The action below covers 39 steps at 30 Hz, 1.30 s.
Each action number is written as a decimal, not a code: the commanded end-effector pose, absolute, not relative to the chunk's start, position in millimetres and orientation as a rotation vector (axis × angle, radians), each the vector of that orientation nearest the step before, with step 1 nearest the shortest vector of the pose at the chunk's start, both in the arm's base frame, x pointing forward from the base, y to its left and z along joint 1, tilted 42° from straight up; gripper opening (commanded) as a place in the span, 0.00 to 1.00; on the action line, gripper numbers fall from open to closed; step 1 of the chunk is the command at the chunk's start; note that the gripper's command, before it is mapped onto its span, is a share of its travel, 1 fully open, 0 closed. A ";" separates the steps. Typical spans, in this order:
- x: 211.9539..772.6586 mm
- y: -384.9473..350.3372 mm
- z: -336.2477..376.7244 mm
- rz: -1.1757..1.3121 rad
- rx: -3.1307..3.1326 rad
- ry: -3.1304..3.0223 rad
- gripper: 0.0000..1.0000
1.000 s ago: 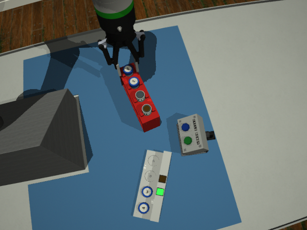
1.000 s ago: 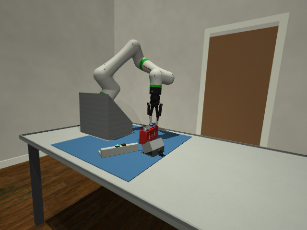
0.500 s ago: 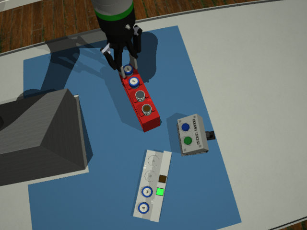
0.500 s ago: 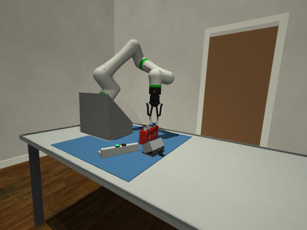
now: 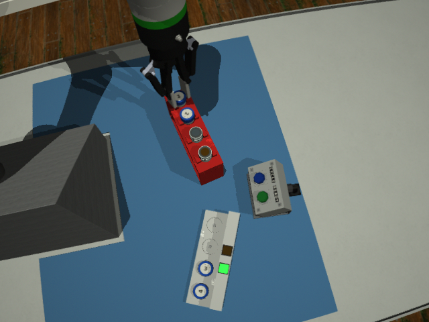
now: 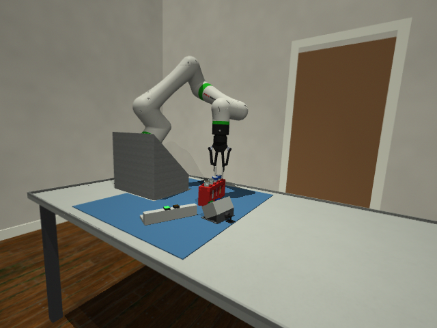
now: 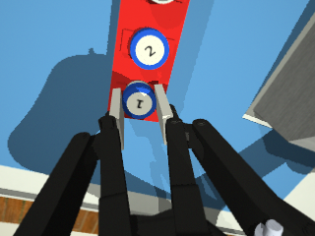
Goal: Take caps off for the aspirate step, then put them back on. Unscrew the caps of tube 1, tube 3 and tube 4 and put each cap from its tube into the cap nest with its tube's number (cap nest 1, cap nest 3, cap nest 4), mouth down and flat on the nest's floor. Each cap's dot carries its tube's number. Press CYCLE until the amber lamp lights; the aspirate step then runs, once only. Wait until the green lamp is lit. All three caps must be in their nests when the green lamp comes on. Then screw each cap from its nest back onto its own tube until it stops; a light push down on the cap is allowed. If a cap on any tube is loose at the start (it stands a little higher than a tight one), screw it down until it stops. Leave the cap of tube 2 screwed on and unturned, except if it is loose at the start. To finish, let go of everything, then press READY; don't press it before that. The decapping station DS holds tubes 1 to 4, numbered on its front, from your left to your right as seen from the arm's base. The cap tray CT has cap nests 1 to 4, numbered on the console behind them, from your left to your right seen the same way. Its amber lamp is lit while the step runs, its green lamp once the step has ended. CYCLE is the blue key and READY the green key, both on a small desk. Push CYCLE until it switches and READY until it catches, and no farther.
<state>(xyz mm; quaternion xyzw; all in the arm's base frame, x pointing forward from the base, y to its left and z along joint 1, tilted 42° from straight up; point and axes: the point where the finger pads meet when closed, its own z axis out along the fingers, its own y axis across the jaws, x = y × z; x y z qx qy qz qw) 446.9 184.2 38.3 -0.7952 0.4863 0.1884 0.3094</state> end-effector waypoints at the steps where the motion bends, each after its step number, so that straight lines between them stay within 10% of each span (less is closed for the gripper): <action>1: 447.0 184.2 38.1 0.560 -2.016 1.446 0.00; 17: 447.0 184.5 37.8 0.725 -1.724 1.870 0.00; 18: 447.0 184.5 37.8 0.725 -1.724 1.870 0.35; 39: 446.9 166.2 57.7 0.725 -1.724 1.870 0.35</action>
